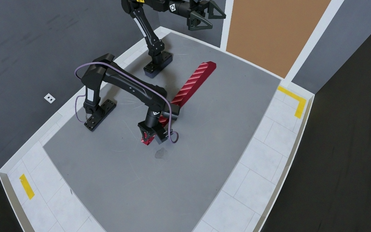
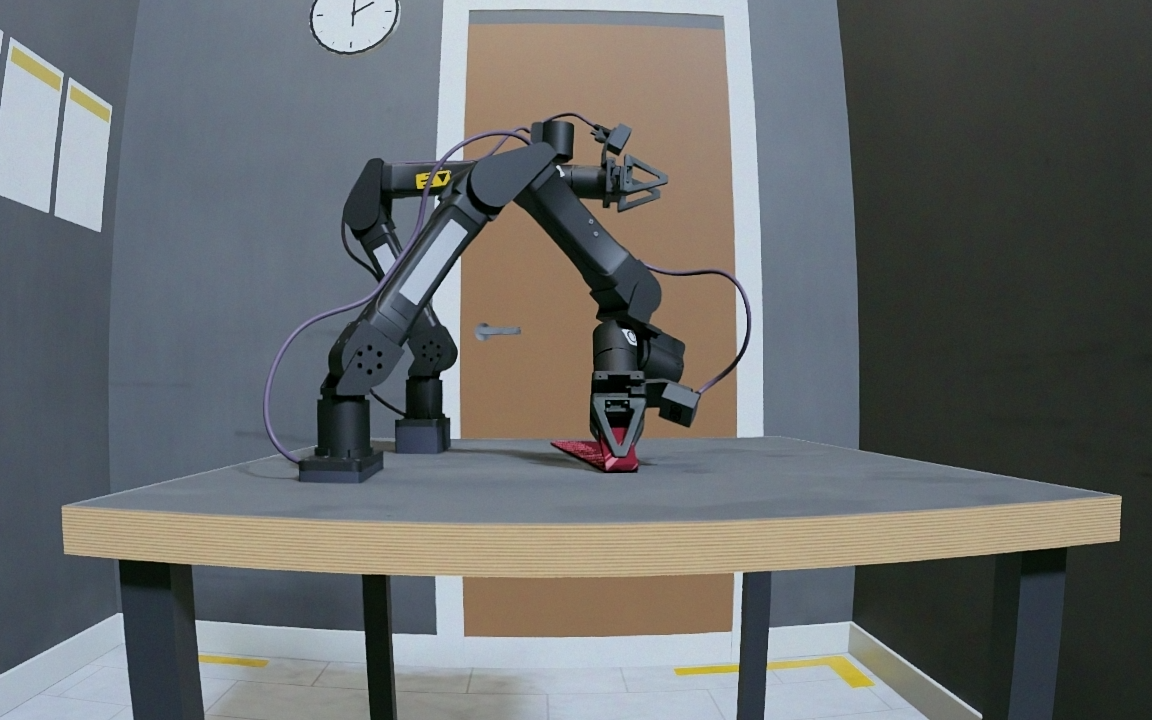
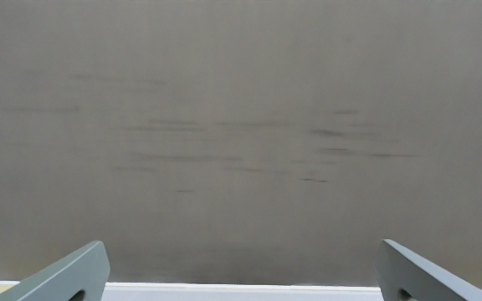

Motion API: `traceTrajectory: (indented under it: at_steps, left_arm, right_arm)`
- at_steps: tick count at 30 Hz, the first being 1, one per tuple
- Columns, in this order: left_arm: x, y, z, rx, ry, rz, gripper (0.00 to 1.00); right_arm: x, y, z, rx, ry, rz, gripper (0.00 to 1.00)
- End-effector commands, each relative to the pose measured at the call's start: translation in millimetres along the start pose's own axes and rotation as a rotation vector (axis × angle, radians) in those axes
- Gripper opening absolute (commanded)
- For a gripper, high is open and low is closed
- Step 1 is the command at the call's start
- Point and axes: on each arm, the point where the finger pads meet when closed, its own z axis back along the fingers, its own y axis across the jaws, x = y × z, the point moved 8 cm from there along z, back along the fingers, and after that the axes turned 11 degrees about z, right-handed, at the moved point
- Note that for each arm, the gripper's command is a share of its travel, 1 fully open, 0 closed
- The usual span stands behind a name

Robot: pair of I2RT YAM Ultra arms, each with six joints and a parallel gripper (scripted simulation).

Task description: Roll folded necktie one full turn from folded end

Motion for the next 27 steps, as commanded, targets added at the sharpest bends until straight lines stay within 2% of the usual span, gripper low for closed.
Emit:
traceTrajectory:
  at_steps: [1, 27]
  left_arm:
    - [16, -3, 2, -0.02, -0.043, 0.012, 1.0]
    - [16, -3, 2, -0.02, -0.043, 0.012, 1.0]
  right_arm:
    - [5, -1, 6, 0.007, -0.018, -0.021, 0.22]
    - [-1, -15, 41, 0.185, -0.08, 0.019, 0.22]
